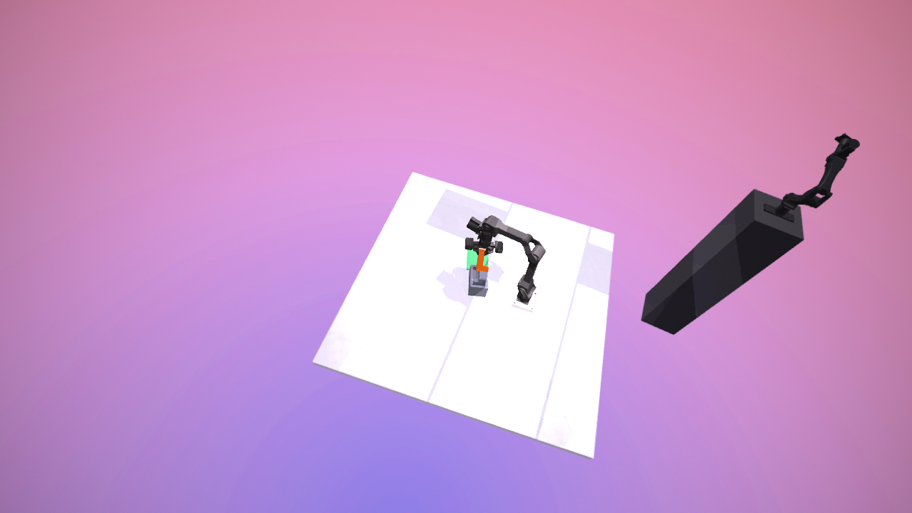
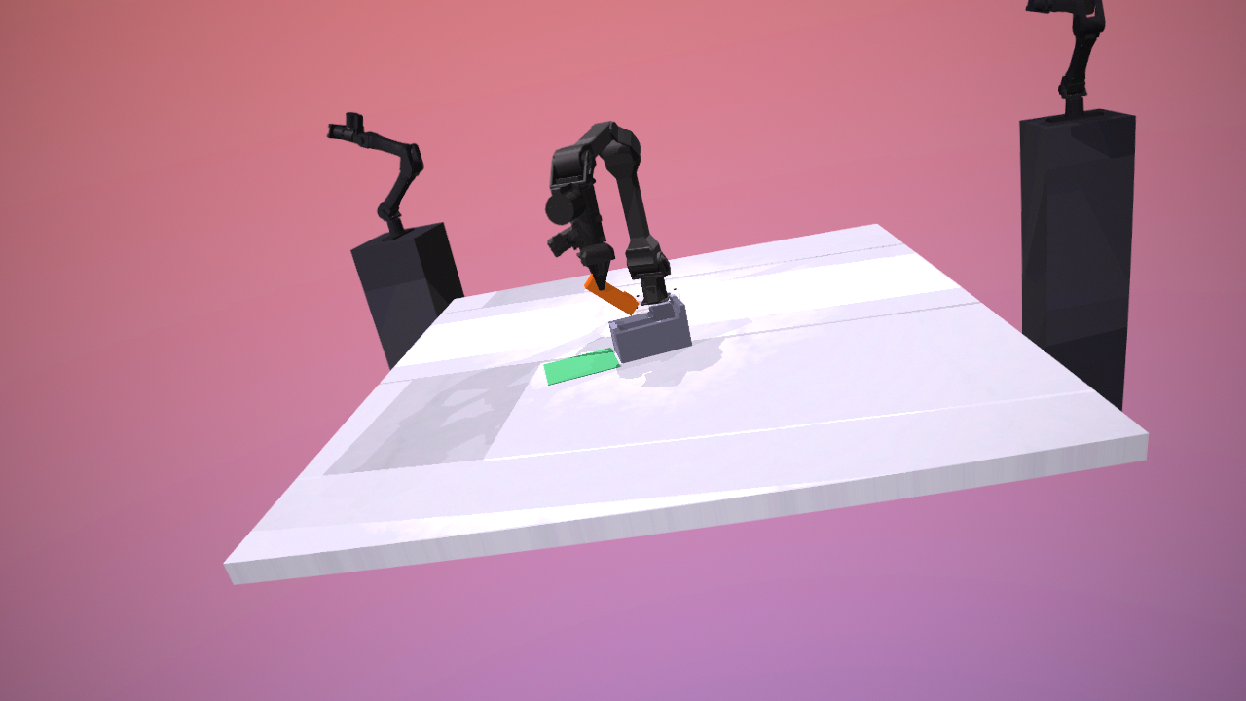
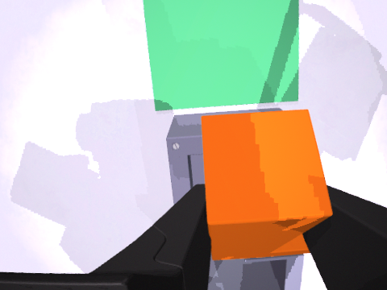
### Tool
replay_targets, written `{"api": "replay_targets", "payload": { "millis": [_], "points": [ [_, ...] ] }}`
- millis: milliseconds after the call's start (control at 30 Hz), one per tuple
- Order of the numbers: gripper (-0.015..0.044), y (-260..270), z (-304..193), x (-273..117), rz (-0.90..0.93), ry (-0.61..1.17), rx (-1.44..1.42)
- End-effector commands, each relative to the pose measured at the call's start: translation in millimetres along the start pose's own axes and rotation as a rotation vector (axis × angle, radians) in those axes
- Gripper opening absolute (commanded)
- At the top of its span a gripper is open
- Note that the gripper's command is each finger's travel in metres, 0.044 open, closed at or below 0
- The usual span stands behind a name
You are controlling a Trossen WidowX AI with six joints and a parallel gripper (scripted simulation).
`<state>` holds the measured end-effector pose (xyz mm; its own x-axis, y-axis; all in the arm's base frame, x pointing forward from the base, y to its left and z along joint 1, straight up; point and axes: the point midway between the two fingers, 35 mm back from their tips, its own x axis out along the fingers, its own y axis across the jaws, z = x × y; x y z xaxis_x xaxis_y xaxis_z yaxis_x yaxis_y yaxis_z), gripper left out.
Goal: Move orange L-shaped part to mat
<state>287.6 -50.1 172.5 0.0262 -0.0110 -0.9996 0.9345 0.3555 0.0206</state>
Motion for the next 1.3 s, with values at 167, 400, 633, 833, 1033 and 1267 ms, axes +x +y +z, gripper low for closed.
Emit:
{"api": "replay_targets", "payload": {
  "millis": [167,400,633,833,1033,1267],
  "points": [
    [0.0000,-2.1,42.2,-0.7,0.004,-0.002,-0.004],
    [0.0000,-4.4,77.7,-1.2,0.004,-0.005,-0.004],
    [0.0000,-5.5,93.3,-1.0,0.004,-0.007,-0.004],
    [0.0000,-5.3,93.5,5.3,0.004,-0.007,-0.004],
    [0.0000,-5.2,93.7,15.0,0.004,-0.007,-0.004],
    [0.0000,-5.1,93.8,25.9,0.004,-0.007,-0.004]
  ]
}}
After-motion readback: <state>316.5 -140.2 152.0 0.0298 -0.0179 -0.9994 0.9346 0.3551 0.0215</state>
